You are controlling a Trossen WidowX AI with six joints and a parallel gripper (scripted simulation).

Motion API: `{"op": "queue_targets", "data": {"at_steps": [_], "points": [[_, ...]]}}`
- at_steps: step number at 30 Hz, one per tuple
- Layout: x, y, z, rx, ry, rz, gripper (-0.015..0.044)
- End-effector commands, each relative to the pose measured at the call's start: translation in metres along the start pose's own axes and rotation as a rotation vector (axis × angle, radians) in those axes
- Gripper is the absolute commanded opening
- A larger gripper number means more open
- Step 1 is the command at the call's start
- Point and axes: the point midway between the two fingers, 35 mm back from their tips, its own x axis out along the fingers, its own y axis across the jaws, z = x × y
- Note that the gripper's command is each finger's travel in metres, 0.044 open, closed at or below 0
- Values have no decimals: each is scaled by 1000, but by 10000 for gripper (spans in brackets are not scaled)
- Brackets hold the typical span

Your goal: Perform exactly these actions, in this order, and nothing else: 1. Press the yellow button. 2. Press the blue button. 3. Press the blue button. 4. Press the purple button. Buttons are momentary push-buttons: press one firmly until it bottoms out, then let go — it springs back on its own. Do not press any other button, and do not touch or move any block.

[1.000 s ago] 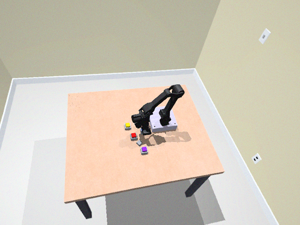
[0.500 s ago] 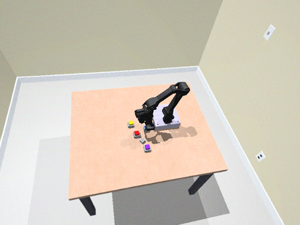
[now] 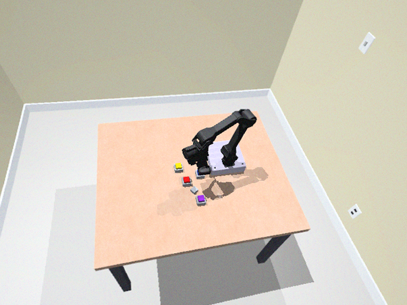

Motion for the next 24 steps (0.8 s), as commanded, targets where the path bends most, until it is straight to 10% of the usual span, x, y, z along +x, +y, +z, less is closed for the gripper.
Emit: {"op": "queue_targets", "data": {"at_steps": [1, 8, 24], "points": [[-3, 41, 13, -5, -5, 3, 20], [1, 133, 12, -5, -5, 13, 20], [67, 137, 12, -5, -5, 13, 20]]}}
